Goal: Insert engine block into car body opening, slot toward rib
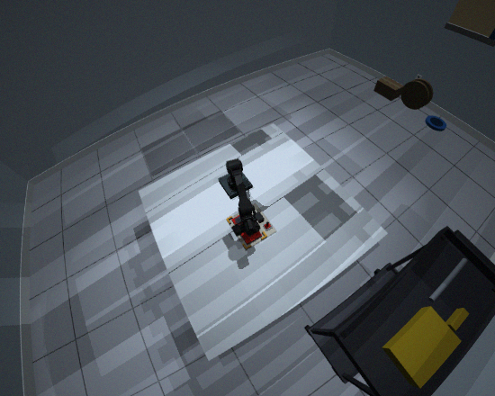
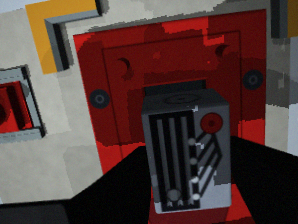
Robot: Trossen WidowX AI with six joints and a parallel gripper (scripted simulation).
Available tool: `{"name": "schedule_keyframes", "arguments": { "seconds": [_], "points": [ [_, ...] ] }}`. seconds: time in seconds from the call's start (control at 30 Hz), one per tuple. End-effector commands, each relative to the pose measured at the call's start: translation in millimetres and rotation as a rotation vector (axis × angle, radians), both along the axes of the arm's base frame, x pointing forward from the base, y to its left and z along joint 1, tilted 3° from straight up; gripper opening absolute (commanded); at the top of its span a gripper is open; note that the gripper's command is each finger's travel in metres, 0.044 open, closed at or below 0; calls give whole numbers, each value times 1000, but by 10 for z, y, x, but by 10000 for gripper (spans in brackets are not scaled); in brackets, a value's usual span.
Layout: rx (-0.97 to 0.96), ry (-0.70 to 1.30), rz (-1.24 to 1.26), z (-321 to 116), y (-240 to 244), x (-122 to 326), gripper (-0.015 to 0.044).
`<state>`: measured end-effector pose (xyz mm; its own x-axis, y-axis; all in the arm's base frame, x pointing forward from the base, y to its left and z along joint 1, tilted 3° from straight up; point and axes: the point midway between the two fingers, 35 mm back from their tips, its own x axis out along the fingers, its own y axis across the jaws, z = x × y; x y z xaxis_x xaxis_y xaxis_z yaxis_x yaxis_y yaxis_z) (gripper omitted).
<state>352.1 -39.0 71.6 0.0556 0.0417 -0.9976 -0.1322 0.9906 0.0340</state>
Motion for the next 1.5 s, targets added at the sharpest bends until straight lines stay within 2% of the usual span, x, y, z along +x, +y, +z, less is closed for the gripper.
{"name": "schedule_keyframes", "arguments": {
  "seconds": [0.0, 1.47],
  "points": [
    [7, 1, -13, -14, 10, -3, 160],
    [6, 1, -6, -94, 12, 6, 160]
  ]
}}
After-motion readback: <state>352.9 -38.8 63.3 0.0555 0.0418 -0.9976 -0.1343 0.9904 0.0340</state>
